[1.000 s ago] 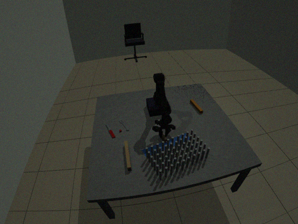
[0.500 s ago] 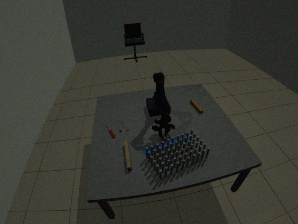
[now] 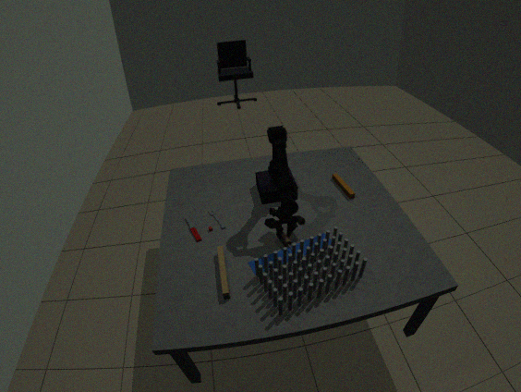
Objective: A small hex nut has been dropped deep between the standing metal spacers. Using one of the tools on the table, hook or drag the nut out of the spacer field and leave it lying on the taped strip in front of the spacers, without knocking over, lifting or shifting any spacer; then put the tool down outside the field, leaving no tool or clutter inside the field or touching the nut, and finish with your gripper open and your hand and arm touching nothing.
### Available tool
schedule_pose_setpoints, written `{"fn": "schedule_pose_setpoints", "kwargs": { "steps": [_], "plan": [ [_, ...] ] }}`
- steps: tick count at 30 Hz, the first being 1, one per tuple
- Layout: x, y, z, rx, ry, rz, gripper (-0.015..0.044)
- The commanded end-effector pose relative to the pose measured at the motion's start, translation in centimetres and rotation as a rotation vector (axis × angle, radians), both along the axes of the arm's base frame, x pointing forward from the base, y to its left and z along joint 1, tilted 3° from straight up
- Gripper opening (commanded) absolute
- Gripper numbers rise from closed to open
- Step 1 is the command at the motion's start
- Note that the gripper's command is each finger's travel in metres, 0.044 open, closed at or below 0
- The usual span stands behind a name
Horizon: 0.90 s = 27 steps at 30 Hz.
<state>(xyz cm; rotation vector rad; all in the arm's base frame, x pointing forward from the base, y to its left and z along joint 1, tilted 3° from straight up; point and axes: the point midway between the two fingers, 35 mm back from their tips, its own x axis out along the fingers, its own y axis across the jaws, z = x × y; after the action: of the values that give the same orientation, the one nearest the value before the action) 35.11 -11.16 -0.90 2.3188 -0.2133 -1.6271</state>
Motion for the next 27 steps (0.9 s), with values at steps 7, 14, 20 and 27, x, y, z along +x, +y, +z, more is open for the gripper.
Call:
{"fn": "schedule_pose_setpoints", "kwargs": {
  "steps": [7,14,20,27],
  "plan": [
    [-0.6,0.0,0.0,-0.001,0.001,0.008,0.0000],
    [-1.0,0.0,0.0,-0.001,0.001,0.008,0.0000],
    [-1.4,-0.1,0.0,-0.001,0.002,0.007,0.0000],
    [-1.8,-0.1,-0.1,-0.001,0.002,0.007,0.0000]
  ]
}}
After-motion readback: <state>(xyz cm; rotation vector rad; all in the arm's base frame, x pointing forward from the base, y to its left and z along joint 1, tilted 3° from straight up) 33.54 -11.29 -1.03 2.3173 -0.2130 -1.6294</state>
